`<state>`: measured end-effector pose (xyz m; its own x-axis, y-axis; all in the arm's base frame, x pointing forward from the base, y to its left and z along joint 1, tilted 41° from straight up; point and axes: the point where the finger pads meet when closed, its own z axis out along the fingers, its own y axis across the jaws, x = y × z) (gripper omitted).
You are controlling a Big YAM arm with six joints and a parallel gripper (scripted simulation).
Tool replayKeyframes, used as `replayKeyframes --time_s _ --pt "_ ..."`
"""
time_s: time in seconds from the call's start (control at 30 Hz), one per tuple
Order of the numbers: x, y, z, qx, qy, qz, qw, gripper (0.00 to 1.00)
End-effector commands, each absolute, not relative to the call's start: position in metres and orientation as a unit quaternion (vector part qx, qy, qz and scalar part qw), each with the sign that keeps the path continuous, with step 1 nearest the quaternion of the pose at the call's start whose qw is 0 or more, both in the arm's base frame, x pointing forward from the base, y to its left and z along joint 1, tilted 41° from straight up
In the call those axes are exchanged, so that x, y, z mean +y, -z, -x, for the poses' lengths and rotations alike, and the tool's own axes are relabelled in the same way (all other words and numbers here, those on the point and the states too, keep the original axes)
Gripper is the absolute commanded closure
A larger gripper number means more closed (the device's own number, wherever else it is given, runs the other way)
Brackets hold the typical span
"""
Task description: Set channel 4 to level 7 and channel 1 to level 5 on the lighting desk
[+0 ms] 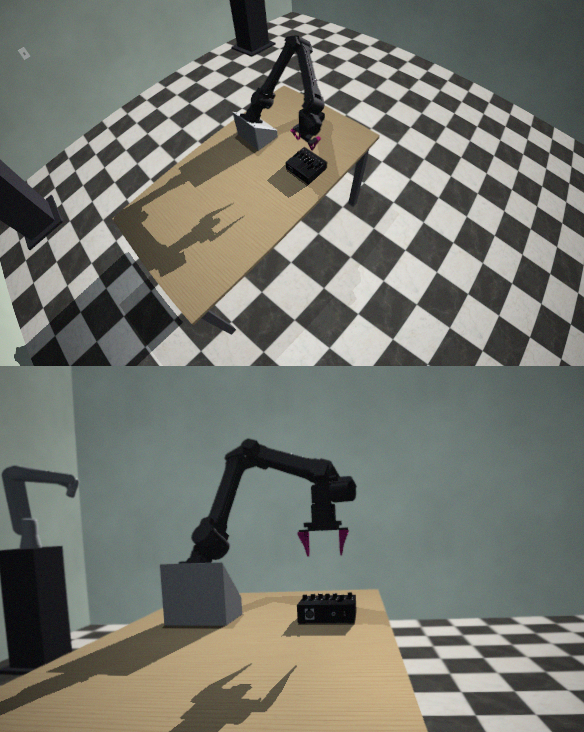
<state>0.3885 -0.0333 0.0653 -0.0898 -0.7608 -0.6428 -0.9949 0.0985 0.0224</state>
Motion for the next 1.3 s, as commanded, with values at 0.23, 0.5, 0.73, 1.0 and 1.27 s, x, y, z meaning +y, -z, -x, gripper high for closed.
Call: replayKeyframes --time_s 0.23,0.5,0.73,1.0,1.27 --pt "-0.049 -0.083 -0.408 0.66 -0.21 0.667 0.274 0.0" --pt "-0.04 -0.079 -0.413 0.675 -0.219 0.652 0.265 0.0" --pt "-0.034 -0.076 -0.417 0.708 -0.232 0.618 0.253 0.0" --pt "-0.025 -0.076 -0.426 0.804 -0.266 0.488 0.21 0.0" --pt "-0.013 -0.079 -0.433 0.882 -0.298 0.327 0.16 0.0"
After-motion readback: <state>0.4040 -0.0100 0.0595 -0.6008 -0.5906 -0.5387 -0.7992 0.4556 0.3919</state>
